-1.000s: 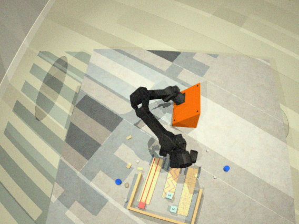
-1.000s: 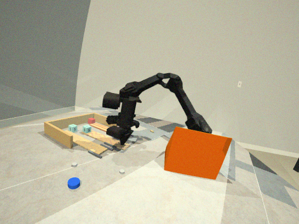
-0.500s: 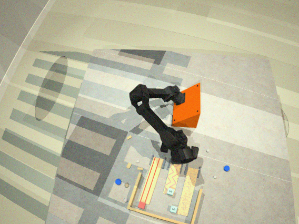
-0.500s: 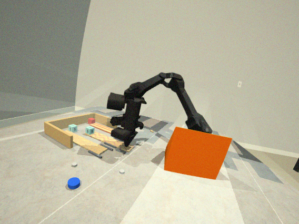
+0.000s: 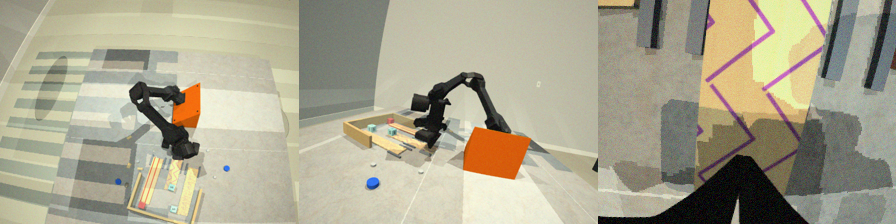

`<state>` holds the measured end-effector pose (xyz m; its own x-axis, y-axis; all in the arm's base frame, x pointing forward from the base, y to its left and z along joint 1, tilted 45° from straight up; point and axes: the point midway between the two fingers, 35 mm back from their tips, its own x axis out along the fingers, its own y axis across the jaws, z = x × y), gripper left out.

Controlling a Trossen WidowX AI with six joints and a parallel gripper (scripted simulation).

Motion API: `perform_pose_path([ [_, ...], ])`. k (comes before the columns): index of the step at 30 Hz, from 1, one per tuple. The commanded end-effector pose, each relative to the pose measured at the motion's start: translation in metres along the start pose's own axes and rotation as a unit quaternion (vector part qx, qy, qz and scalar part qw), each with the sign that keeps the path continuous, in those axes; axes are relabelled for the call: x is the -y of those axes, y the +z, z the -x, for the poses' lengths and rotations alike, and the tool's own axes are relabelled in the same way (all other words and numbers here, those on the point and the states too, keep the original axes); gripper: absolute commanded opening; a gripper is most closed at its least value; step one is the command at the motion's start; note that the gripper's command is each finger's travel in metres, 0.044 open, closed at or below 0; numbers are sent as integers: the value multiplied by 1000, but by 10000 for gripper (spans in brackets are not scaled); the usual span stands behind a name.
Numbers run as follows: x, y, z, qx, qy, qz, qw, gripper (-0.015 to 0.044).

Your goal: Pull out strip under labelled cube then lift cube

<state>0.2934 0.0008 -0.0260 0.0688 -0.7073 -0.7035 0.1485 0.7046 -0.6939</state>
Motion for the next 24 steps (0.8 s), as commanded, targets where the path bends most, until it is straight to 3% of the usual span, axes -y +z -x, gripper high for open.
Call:
perform_pose_path([
  [1, 0, -14, -4, -12, -1, 5, 1000, 0],
  [24, -1, -48, -4, -12, 0, 6, 1000, 0],
])
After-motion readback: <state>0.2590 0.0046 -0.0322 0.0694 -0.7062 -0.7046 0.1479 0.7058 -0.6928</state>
